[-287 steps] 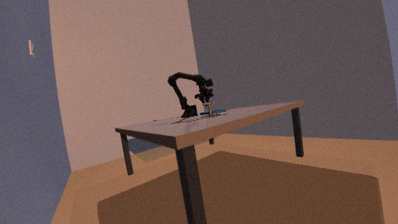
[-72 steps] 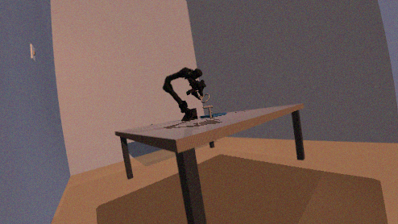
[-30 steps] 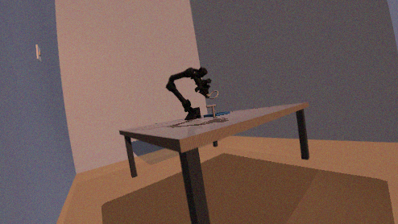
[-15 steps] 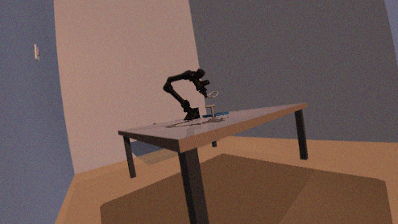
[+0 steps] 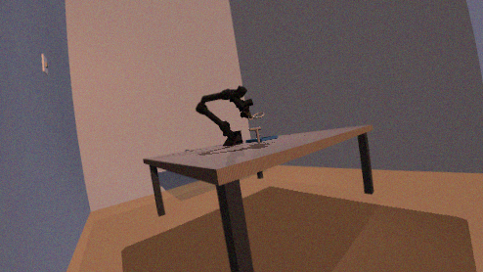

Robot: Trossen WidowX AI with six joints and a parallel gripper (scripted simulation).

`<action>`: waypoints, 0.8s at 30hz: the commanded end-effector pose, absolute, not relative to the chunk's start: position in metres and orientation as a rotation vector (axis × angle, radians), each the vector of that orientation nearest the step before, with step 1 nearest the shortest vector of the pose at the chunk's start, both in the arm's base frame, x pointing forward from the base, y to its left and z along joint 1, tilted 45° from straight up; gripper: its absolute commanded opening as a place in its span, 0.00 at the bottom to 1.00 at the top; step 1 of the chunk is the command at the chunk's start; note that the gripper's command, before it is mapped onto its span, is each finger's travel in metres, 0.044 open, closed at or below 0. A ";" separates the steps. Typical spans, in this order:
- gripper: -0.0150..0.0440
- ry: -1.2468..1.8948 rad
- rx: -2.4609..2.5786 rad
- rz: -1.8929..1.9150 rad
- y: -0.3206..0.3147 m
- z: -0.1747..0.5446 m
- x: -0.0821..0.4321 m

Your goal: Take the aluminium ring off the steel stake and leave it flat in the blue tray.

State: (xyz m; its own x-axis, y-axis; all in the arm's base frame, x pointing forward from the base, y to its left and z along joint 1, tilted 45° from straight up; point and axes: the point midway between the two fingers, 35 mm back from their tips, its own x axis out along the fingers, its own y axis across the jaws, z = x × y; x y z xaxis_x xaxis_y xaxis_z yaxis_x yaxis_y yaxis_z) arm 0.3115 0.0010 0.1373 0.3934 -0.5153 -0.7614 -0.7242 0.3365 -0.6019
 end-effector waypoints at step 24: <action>0.25 1.068 -1.893 0.476 0.014 0.112 0.277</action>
